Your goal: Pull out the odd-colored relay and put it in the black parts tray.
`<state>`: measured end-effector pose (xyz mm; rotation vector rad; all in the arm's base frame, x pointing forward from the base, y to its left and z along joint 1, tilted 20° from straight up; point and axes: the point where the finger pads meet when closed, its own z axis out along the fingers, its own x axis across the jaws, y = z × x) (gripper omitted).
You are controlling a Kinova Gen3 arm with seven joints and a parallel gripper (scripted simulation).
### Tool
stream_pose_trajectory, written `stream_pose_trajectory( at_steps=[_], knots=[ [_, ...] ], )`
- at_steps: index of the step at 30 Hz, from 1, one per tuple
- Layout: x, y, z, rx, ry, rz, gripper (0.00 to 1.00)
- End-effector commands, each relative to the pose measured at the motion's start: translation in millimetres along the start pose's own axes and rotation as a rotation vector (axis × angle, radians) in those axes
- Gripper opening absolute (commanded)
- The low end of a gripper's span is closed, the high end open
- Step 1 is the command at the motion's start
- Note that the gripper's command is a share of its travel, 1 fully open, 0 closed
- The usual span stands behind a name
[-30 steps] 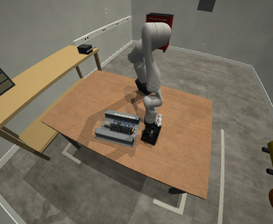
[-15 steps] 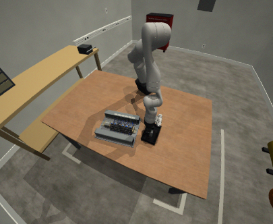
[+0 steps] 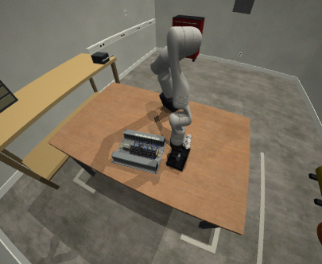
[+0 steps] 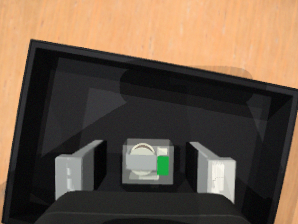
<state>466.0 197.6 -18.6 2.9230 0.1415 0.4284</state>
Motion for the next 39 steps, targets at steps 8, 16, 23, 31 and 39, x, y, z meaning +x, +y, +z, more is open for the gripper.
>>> stream_pose_trajectory(
  at_steps=[8,16,23,31,39],
  knots=[
    [0.5,-1.9,-0.5,0.005,0.005,-0.008,0.98],
    [0.5,-1.9,-1.1,0.005,0.005,-0.008,0.98],
    [0.5,-1.9,-2.3,0.005,0.005,-0.008,0.98],
    [0.5,-1.9,-3.9,0.005,0.005,-0.008,0.98],
    [0.4,-1.9,-6.6,0.005,0.005,-0.008,0.98]
  ],
)
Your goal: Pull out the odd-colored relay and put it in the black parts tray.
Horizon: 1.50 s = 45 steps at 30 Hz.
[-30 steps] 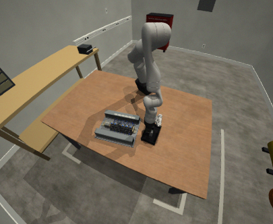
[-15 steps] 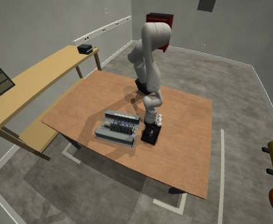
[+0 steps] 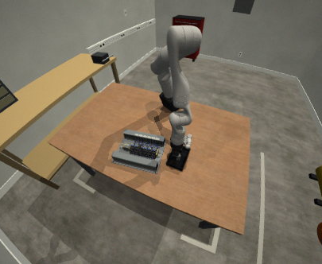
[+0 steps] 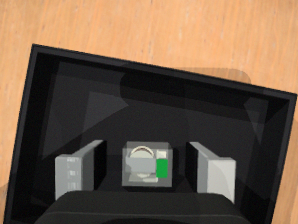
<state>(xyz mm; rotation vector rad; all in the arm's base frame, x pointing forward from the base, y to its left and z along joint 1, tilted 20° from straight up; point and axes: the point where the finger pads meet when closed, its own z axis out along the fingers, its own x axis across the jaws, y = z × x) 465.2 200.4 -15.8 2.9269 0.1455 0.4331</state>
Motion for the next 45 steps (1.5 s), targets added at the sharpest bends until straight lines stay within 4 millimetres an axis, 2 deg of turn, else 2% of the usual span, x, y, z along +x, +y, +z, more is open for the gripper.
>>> stream_pose_trajectory(
  at_steps=[1,45],
  knots=[
    [0,0,-4,0.000,0.002,-0.007,0.98],
    [0,0,-21,0.000,0.002,-0.007,0.98]
  ],
)
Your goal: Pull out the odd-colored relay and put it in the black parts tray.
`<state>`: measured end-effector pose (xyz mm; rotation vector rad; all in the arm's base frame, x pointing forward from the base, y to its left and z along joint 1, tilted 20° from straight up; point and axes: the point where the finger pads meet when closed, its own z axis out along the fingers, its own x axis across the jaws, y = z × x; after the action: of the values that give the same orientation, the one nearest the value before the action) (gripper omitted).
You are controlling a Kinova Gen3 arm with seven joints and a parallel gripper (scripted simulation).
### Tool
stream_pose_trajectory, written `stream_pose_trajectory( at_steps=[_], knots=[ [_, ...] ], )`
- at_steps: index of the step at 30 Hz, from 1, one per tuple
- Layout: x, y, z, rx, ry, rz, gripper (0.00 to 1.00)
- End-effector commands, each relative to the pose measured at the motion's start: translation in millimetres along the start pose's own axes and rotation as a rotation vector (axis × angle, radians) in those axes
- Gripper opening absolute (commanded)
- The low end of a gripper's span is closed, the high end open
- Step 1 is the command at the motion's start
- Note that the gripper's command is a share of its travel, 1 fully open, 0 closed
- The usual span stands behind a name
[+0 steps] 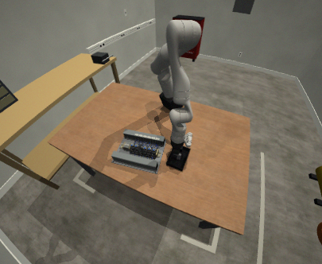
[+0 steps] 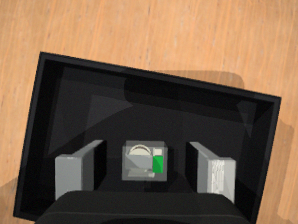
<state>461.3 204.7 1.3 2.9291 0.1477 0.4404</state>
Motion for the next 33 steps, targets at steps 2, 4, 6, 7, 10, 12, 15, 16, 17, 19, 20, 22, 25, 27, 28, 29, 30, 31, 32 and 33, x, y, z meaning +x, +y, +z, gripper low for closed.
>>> stream_pose_trajectory(
  at_steps=[2,4,6,7,10,12,15,16,17,19,20,22,25,27,28,29,30,31,32,33],
  knots=[
    [-1.4,1.6,-4.3,-0.003,-0.003,-0.006,0.98],
    [-1.4,1.5,-5.1,-0.003,-0.003,-0.006,0.98],
    [-1.4,1.5,-5.9,-0.003,-0.003,-0.006,0.98],
    [-1.4,1.5,-6.3,-0.003,-0.003,-0.006,0.98],
    [-1.4,1.5,-7.4,-0.003,-0.003,-0.006,0.98],
    [-1.4,1.5,-7.4,-0.003,-0.003,-0.006,0.98],
    [-1.4,1.5,-8.4,-0.003,-0.003,-0.006,0.98],
    [-1.4,1.5,-8.7,-0.003,-0.003,-0.006,0.98],
    [-1.4,1.5,-9.0,-0.003,-0.003,-0.006,0.98],
    [-1.4,1.5,-9.5,-0.003,-0.003,-0.006,0.98],
    [-1.4,1.5,-9.8,-0.003,-0.003,-0.006,0.98],
    [-1.4,1.5,-10.3,-0.003,-0.003,-0.006,0.98],
    [-1.4,1.5,-11.0,-0.003,-0.003,-0.006,0.98],
    [-1.4,1.5,-11.3,-0.003,-0.003,-0.006,0.98],
    [-1.4,1.5,-11.3,-0.003,-0.003,-0.006,0.98],
    [-1.4,1.5,-11.3,-0.003,-0.003,-0.006,0.98],
    [-1.4,1.5,-11.5,-0.003,-0.003,-0.006,0.98],
    [-1.4,1.5,-11.7,-0.003,-0.003,-0.006,0.98],
    [-1.4,1.5,-11.8,-0.003,-0.003,-0.006,0.98],
    [-1.4,1.5,-12.0,-0.003,-0.003,-0.006,0.98]
  ],
)
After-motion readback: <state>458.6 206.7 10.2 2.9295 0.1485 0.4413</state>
